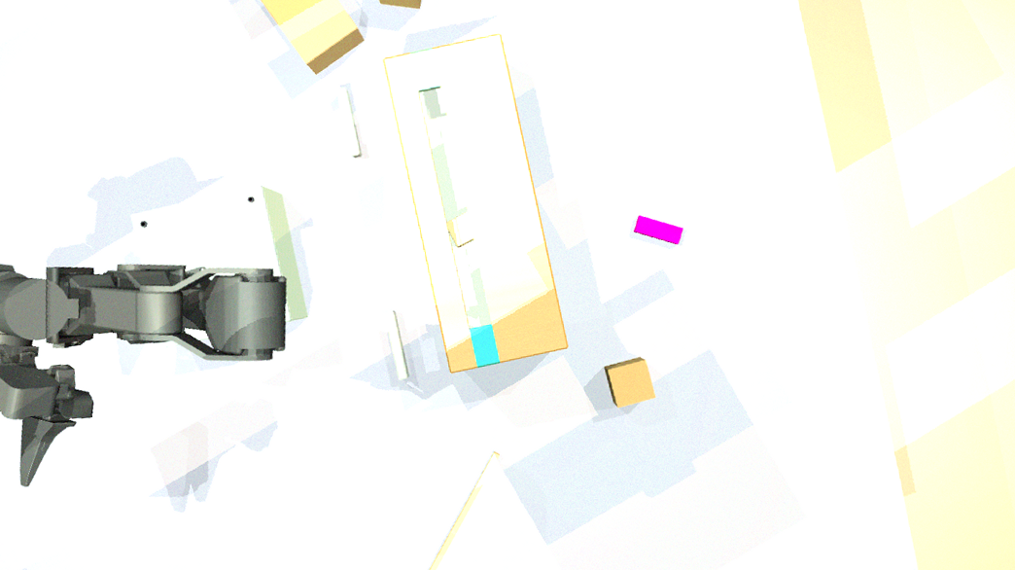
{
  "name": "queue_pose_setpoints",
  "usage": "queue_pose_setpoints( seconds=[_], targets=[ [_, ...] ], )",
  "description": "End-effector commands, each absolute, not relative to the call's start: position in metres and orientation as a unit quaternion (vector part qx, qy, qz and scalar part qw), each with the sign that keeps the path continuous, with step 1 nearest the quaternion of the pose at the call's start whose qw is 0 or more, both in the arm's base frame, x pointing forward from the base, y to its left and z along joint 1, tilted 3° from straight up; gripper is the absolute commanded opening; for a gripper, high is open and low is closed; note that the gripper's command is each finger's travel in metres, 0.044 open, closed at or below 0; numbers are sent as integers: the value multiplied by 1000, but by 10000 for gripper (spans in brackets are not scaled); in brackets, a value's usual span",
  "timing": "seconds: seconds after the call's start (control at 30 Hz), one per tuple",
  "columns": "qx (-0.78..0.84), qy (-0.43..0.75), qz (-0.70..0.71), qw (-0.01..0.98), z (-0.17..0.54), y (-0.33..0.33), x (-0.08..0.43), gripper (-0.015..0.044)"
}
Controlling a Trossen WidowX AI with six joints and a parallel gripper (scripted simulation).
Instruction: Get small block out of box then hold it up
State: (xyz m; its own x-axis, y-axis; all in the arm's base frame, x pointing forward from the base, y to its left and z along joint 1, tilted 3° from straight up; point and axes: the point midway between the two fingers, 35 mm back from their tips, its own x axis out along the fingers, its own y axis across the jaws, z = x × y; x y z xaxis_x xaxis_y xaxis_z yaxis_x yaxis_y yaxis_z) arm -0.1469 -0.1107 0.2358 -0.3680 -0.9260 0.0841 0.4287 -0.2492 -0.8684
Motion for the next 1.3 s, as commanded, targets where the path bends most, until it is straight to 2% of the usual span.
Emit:
queue_pose_setpoints(
  seconds=[0.0, 0.13, 0.43, 0.7, 1.0, 1.27],
  targets=[
    [-313, 398, -728, 462, 237, -109, -148, 400],
    [-276, 382, -790, 393, 252, -81, -174, 400],
    [-138, 224, -939, 221, 267, 26, -228, 400],
    [-67, 64, -996, 3, 268, 145, -229, 400],
    [-36, -87, -980, -175, 255, 238, -185, 400],
    [-50, -286, -873, -391, 228, 325, -79, 400]
  ],
)
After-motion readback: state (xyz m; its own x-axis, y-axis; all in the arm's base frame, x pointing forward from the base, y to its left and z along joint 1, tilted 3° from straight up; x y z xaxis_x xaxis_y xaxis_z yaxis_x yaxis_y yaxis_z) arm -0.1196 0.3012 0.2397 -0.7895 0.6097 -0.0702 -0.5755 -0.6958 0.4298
